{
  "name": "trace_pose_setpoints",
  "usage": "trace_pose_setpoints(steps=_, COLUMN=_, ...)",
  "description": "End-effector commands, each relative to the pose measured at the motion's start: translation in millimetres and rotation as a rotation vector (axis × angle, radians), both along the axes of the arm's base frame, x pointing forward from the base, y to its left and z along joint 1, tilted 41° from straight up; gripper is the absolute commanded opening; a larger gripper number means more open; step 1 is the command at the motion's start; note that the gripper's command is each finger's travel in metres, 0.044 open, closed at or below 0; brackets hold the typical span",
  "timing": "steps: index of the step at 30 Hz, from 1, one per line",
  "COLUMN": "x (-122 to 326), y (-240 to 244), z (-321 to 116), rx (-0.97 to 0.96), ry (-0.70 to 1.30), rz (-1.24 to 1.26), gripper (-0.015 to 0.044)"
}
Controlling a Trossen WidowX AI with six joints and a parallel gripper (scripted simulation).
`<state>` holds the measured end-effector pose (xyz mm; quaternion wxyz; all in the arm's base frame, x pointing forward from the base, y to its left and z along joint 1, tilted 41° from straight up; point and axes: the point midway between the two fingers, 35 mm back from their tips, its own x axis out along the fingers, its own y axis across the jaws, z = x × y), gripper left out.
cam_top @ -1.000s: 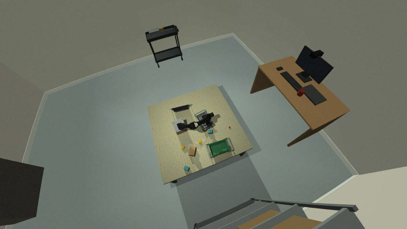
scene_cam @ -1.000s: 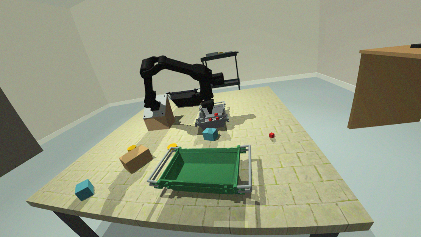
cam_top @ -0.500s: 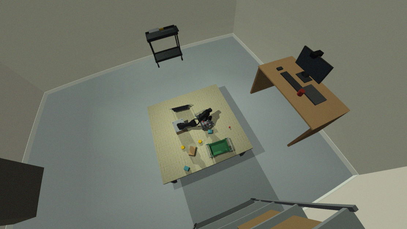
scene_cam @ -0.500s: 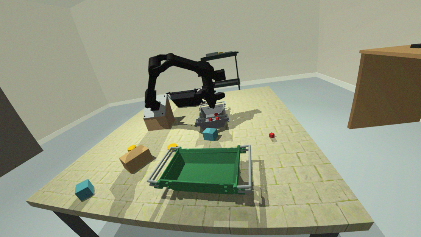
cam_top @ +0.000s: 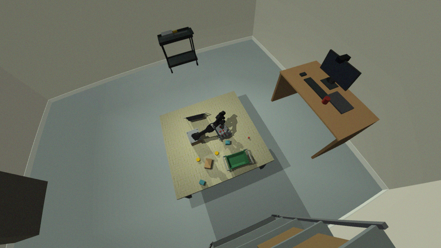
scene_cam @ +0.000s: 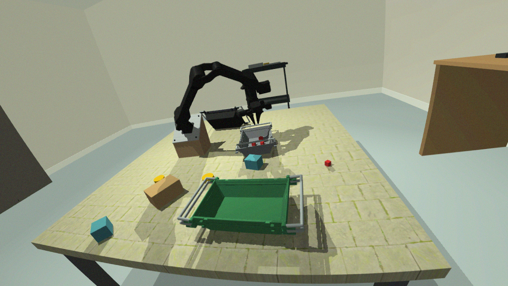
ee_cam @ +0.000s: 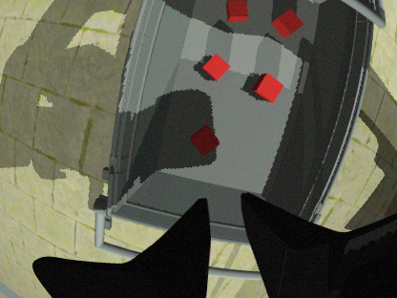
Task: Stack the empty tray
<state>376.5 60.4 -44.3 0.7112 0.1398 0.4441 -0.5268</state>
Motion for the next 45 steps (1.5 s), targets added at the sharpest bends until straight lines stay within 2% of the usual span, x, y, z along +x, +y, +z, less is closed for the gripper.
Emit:
trace_pose_setpoints(steps=1, x=-15.3, y=53.6, z=-42.3, rx=-0.047, ry=0.522, rz=0.668, gripper=0.0083)
trace_pose_setpoints(steps=6, x=-23.3, y=69.4, z=-58.1, rx=-0.081, ry=0.738, rz=0.934, gripper=0.0083)
trace_pose_setpoints(steps=22, x=-23.0, y=67.9, z=-60.7, rx=-0.082, ry=0.742, rz=0.938, gripper=0.0083)
trace_pose_setpoints(steps=34, x=-19.3, y=30.7, z=-104.4, rx=-0.085, ry=0.743, rz=0.937, gripper=0.0083)
trace_pose_setpoints(steps=45, x=-19.0, y=36.2, z=-74.2, rx=-0.084, ry=0.743, rz=0.937, gripper=0.0083)
